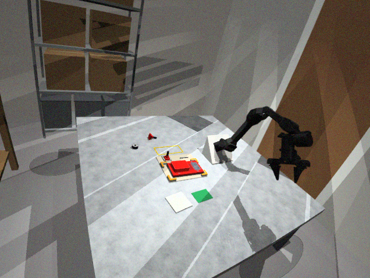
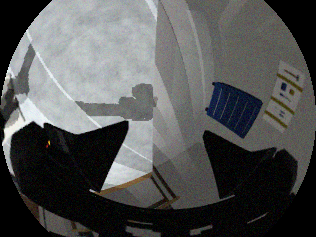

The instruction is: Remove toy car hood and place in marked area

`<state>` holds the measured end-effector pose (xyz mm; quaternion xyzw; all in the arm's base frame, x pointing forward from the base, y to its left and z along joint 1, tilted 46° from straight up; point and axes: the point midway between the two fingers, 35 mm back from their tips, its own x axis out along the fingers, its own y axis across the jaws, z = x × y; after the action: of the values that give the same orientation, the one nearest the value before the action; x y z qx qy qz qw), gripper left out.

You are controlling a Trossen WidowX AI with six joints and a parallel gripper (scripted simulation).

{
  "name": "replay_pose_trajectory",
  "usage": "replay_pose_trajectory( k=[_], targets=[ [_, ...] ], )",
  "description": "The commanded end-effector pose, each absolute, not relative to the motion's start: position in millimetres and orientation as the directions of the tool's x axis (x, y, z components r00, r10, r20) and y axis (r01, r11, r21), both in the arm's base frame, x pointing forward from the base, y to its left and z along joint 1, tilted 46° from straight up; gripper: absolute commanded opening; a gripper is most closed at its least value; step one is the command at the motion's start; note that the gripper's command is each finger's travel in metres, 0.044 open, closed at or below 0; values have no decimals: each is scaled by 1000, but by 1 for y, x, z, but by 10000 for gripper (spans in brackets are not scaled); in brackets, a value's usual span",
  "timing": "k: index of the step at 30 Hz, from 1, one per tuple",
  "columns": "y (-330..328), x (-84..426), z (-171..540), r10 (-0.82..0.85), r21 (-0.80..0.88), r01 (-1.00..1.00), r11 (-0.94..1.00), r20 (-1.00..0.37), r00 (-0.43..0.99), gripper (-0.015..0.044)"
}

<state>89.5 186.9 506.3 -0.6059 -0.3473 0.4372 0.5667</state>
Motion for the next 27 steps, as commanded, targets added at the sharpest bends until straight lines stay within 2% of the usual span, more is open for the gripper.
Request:
replay_pose_trajectory(
  k=[1,8,16,22,27],
  targets=[
    [205,128,471,866,-949,-268,-164,-269,422,440],
    [209,202,407,748,-781,-613,-117,-476,463,440],
    [174,272,336,624,-484,-868,110,-646,440,440],
    [134,311,278,564,-158,-912,378,-742,363,440],
    [92,332,229,549,128,-795,593,-787,282,440]
  ],
)
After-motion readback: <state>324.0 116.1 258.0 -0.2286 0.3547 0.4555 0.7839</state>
